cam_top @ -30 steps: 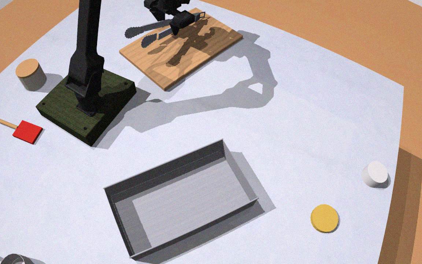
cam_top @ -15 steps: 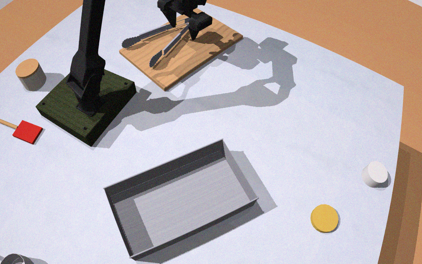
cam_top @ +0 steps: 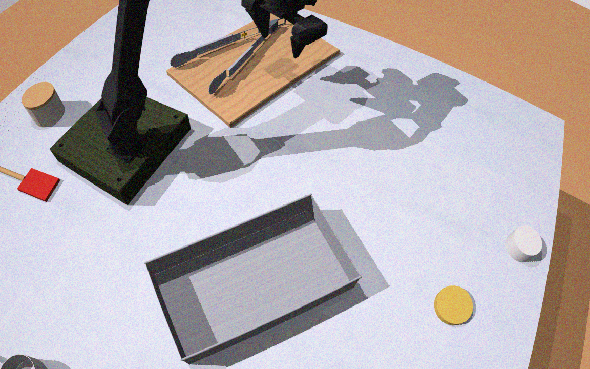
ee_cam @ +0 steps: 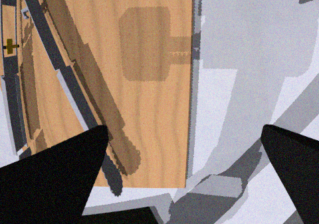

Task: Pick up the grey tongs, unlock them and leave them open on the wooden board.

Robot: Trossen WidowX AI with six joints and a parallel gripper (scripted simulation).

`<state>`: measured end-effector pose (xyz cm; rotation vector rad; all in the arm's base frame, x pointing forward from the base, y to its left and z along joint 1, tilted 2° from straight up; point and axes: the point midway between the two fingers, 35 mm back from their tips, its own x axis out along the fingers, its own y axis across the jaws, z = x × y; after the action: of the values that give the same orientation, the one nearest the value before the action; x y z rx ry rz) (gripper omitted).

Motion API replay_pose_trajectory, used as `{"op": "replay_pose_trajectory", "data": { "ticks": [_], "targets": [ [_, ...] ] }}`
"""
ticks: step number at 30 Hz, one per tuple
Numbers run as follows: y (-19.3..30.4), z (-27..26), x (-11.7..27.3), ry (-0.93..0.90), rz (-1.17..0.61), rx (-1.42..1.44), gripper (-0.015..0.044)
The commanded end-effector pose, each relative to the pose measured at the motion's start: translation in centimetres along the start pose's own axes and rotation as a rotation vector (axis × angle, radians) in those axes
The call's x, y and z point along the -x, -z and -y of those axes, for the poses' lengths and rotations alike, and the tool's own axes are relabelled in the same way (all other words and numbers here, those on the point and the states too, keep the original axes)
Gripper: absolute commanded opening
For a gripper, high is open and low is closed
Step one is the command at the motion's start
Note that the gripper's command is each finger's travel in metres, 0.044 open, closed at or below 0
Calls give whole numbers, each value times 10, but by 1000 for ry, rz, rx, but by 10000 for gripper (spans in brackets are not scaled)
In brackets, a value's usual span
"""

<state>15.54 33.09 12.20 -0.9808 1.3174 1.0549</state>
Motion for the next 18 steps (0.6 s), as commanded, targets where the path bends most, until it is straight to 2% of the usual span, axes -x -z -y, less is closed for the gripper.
{"op": "replay_pose_trajectory", "data": {
  "ticks": [1, 18],
  "targets": [
    [1, 1, 33, 5, 22, -10, 440],
    [2, 1, 35, 5, 22, -12, 440]
  ]
}}
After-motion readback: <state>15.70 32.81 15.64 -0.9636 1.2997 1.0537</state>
